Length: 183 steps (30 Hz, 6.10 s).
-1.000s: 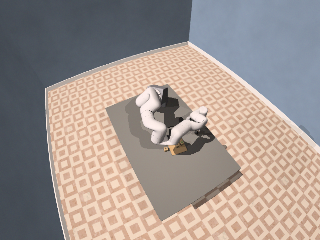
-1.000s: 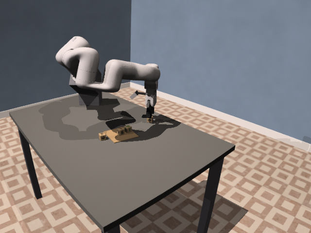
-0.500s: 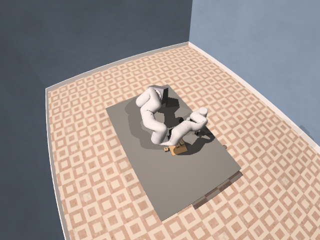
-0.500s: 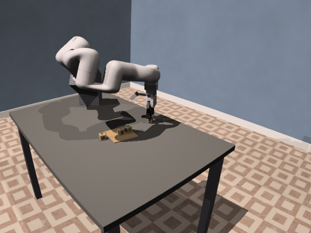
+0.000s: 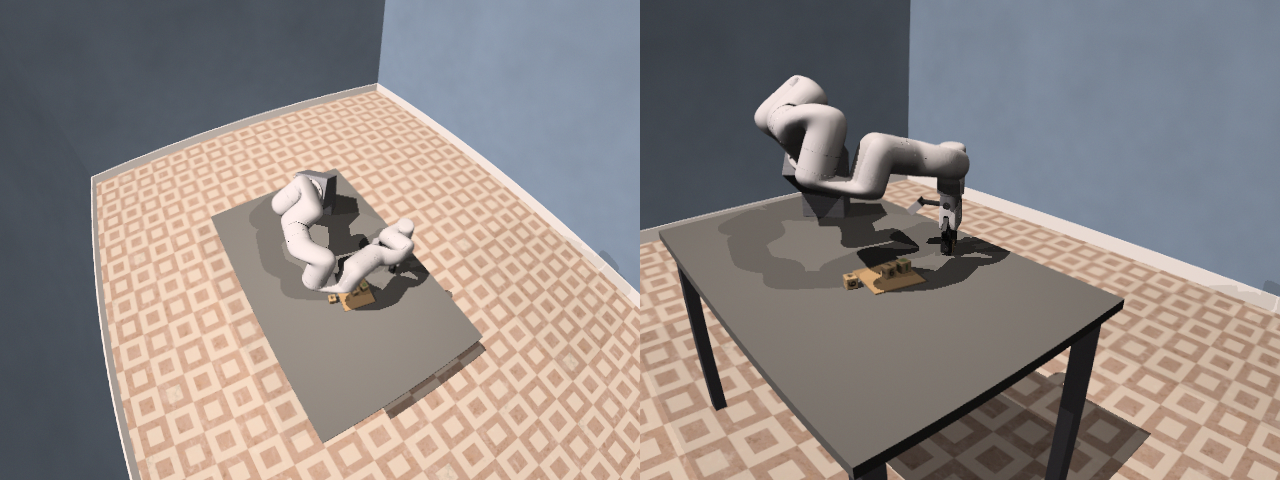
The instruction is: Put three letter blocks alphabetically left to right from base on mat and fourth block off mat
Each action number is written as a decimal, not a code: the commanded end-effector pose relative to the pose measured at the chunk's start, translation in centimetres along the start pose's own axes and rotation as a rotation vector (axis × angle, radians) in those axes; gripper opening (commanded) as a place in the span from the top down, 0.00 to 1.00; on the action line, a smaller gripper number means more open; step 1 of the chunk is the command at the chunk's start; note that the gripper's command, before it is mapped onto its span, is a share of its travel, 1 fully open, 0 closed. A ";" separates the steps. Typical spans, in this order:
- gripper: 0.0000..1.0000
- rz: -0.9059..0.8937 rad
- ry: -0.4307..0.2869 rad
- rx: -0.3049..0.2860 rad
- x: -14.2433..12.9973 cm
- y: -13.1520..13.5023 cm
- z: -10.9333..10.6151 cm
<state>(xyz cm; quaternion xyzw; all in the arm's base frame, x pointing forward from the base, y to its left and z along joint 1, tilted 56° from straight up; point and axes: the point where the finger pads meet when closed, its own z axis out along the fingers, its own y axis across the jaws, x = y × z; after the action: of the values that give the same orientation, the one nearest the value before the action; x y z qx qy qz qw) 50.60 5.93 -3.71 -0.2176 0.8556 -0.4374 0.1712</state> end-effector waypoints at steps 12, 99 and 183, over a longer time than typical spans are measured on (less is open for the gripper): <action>0.31 0.000 -0.004 -0.002 -0.2 0.1 0.2; 0.73 0.000 -0.004 -0.002 -0.1 0.1 -1.4; 0.73 1.678 0.003 0.008 9.9 -21.0 -9.5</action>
<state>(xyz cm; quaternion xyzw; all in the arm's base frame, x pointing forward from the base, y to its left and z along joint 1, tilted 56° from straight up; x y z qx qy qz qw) 42.88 -2.98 17.00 0.4555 0.7554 -0.1974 0.4278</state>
